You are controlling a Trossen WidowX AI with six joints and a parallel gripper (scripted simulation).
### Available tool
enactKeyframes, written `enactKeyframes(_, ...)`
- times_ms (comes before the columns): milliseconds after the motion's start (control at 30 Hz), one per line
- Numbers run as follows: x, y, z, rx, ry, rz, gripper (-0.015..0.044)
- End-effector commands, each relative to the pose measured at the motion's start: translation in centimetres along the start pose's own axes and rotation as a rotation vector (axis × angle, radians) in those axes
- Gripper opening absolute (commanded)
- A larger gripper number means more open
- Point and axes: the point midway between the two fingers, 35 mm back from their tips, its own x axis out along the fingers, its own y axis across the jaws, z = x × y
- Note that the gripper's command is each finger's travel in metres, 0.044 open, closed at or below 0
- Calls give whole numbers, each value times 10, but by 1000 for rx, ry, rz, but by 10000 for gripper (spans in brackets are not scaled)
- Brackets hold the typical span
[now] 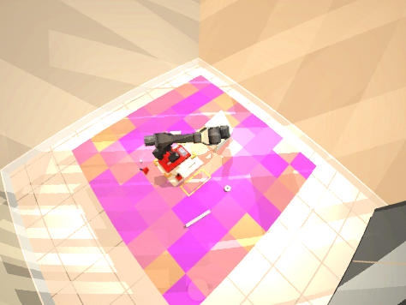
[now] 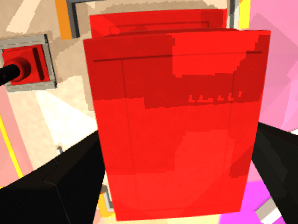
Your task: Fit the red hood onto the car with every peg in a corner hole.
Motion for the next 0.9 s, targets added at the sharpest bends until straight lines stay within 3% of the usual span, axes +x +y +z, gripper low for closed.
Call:
enactKeyframes(0,14,2,-1,5,3,8,0)
enactKeyframes(200,45,3,0,5,3,10,0)
enactKeyframes(867,46,2,-1,5,3,10,0)
